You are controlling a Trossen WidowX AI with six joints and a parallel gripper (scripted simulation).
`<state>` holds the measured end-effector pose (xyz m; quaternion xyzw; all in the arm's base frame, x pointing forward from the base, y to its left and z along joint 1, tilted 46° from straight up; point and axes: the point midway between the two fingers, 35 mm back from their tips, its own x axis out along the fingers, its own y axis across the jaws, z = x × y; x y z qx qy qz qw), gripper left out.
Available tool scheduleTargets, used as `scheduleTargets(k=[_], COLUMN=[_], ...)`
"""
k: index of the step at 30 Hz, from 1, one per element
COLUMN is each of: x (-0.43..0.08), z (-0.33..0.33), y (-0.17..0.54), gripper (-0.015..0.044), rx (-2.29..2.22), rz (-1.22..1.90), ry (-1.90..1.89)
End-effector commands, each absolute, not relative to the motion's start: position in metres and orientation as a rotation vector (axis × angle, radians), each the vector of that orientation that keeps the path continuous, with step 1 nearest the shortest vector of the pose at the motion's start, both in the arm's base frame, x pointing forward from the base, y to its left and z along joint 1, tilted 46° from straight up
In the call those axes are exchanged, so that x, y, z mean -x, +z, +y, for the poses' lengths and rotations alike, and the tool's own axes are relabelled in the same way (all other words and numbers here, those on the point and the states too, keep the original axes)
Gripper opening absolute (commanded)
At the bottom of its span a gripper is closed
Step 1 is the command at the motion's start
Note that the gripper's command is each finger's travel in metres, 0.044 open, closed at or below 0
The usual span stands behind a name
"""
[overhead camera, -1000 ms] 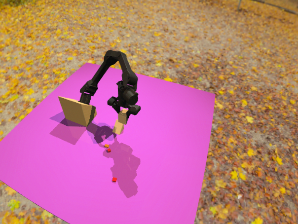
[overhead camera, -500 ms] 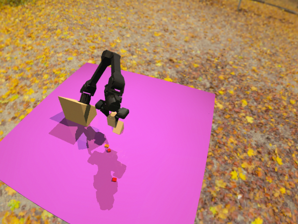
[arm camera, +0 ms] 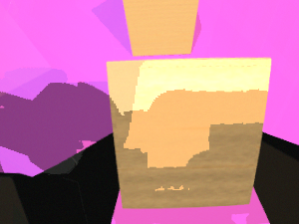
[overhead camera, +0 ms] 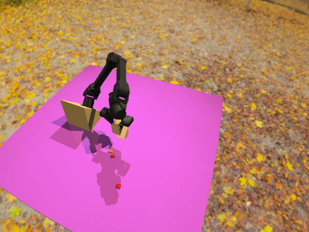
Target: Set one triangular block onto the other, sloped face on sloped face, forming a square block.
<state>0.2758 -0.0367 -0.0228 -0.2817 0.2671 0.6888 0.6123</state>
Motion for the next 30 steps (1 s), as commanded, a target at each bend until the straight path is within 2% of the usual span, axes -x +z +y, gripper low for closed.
scheduleTargets(k=[1,20,30], x=[-0.272,-0.261,-0.262], z=[-0.016,0.030,0.030], y=[-0.029,-0.048,-0.047], gripper=[0.0000,0.0000,0.0000], rx=[0.644,0.639,0.644], rz=[0.611,0.606,0.609], ry=[1.587,1.590,1.596])
